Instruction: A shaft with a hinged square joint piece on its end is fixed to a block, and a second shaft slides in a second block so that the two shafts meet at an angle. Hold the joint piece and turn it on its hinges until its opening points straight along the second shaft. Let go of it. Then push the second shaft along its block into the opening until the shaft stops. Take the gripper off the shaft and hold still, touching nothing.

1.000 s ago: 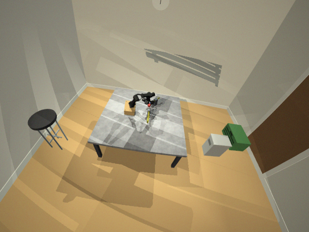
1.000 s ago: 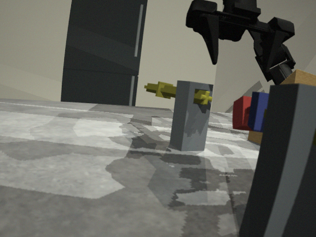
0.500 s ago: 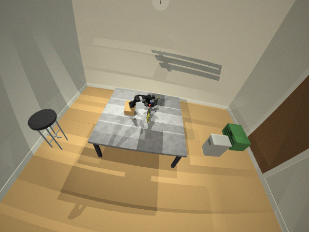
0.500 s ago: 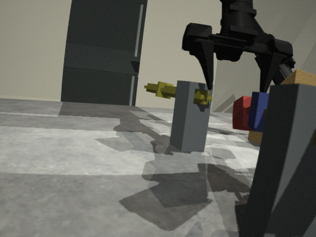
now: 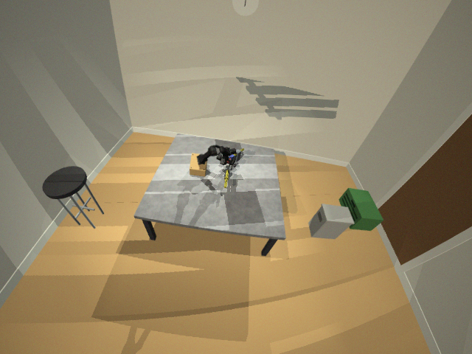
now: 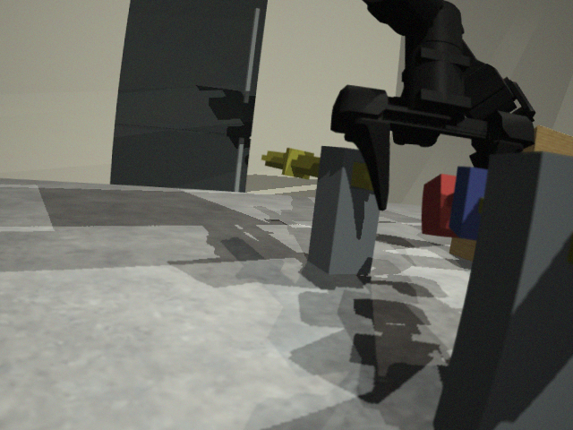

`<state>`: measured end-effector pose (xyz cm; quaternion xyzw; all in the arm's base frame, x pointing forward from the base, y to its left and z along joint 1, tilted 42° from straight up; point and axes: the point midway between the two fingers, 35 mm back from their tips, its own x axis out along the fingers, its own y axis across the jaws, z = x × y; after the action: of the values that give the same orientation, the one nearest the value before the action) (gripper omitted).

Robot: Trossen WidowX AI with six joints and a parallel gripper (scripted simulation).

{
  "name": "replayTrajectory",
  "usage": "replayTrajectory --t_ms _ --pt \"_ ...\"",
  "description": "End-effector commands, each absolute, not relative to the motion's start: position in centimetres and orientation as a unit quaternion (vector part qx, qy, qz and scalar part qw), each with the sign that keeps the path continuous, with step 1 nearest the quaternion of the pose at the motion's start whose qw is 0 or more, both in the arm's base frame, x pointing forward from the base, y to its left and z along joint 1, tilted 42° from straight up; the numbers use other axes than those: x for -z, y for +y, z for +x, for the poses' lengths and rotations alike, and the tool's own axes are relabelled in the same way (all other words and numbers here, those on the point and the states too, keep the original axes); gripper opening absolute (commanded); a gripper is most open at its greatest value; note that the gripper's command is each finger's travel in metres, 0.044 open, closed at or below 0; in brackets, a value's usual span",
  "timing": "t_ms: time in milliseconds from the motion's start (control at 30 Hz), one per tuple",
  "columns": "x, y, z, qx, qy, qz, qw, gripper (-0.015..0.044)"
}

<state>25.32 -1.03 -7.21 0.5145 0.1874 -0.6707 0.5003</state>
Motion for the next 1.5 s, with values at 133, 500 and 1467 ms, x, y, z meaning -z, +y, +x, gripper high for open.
replayTrajectory --t_ms 133,500,1467 --pt "9.0 0.8 27.0 0.668 0.186 0.518 0.501 0.0440" --pt "10.1 1.1 27.4 0.668 0.186 0.518 0.501 0.0440" --pt "12.2 0.0 27.5 0.668 0.185 0.518 0.501 0.0182"
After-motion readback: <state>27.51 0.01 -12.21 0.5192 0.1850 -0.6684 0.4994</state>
